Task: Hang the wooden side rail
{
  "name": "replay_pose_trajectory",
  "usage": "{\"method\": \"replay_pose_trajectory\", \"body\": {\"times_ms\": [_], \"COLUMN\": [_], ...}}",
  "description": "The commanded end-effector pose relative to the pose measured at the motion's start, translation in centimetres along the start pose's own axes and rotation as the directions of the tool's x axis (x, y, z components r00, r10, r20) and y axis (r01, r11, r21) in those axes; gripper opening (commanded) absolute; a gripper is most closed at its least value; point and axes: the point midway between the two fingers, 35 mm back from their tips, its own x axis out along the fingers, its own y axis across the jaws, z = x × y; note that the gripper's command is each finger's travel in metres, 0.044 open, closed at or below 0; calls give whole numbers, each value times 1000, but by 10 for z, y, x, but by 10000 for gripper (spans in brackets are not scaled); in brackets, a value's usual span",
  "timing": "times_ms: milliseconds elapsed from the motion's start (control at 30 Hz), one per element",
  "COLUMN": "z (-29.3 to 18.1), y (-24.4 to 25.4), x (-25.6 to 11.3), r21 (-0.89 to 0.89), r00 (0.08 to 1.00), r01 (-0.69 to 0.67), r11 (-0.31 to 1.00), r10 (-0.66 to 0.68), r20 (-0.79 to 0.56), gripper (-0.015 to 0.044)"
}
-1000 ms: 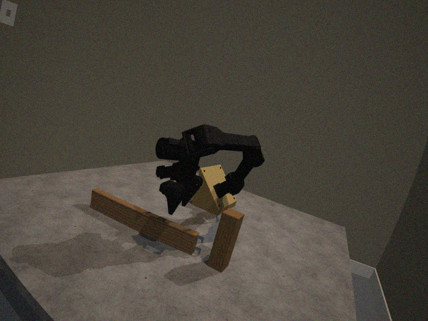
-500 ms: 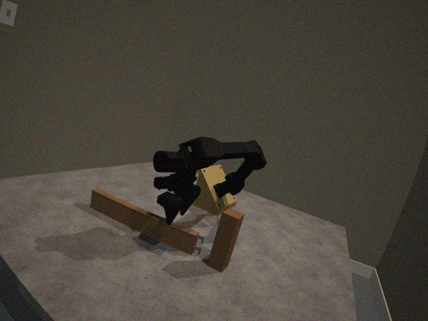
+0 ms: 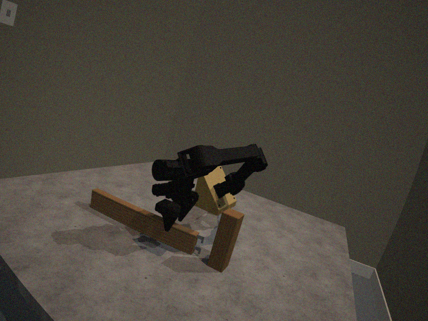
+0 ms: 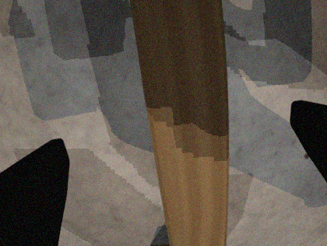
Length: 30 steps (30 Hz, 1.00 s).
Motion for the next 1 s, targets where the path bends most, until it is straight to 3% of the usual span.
{"method": "replay_pose_trajectory", "body": {"times_ms": [0,867,967], "z": [-2,-4,-4], "y": [0,-2,-2], "x": [10,46,46], "r21": [4,3,3], "r00": [1000,1000,1000], "r01": [3,3,3], "r11": [1000,1000,1000], "r10": [-3,-3,-3], "r20": [-6,-10,-10], "gripper": [440,440,361]}}
